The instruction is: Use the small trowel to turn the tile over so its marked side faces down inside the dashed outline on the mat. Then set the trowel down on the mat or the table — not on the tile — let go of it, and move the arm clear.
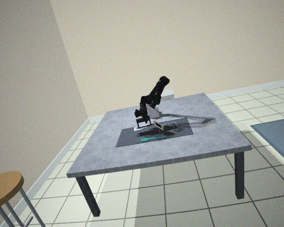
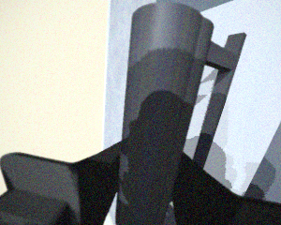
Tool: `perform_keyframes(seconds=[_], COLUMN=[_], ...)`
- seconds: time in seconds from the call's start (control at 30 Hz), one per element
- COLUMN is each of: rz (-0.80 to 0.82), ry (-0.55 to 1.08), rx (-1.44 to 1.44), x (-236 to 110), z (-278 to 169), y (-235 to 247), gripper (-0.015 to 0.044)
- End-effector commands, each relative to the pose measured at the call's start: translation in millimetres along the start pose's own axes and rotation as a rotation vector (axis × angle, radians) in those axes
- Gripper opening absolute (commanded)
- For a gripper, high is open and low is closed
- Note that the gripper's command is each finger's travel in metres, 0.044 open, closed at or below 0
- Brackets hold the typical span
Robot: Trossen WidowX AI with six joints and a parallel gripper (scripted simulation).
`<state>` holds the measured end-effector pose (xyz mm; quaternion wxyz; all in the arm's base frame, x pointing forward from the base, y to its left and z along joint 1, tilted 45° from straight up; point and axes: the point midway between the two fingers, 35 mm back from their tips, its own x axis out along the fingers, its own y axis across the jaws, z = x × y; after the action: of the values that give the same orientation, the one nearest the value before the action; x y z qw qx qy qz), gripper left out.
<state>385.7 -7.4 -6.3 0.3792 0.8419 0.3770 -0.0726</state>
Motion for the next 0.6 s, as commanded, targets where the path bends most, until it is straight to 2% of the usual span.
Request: perform_keyframes(seconds=[0.0, 0.57], rz=[0.008, 0.007], ry=[0.002, 0.003], rx=[-0.004, -0.002], x=[-4, -4], z=[-11, -57], y=[6, 6], gripper=[0.0, 0.0])
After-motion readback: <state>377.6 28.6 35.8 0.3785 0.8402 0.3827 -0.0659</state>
